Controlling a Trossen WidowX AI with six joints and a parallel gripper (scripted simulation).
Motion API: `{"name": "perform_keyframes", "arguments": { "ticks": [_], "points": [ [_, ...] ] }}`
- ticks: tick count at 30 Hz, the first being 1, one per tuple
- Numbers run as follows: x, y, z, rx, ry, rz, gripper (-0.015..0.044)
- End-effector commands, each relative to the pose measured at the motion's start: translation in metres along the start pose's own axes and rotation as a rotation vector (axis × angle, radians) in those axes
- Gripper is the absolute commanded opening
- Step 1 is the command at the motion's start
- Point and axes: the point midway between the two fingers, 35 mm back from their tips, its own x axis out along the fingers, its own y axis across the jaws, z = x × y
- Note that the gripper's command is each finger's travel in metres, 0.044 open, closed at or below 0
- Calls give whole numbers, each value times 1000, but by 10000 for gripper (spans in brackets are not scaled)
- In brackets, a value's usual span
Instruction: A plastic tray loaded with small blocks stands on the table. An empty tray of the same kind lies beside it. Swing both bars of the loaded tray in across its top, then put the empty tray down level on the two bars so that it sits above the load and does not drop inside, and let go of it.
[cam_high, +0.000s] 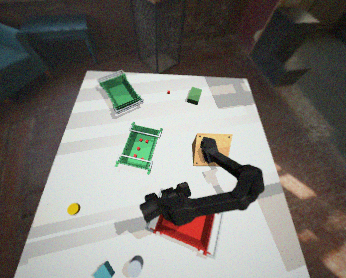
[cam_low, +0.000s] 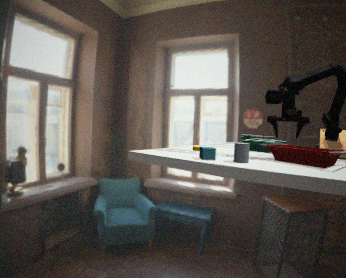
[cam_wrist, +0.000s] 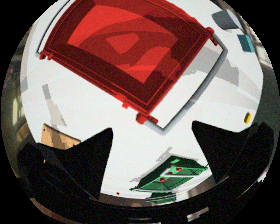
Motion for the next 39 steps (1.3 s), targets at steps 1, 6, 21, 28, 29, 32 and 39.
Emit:
{"name": "perform_keyframes", "arguments": {
  "ticks": [1,6,21,28,29,32,39],
  "points": [
    [-4,39,35,-356,-38,-26,440],
    [-13,93,68,-823,-118,-78,440],
    [7,96,73,-885,-127,-82,440],
    [36,95,76,-885,-126,-78,440],
    [40,95,77,-885,-126,-78,440],
    [52,96,78,-885,-126,-77,440],
    [70,99,80,-884,-127,-77,440]
  ]
}}
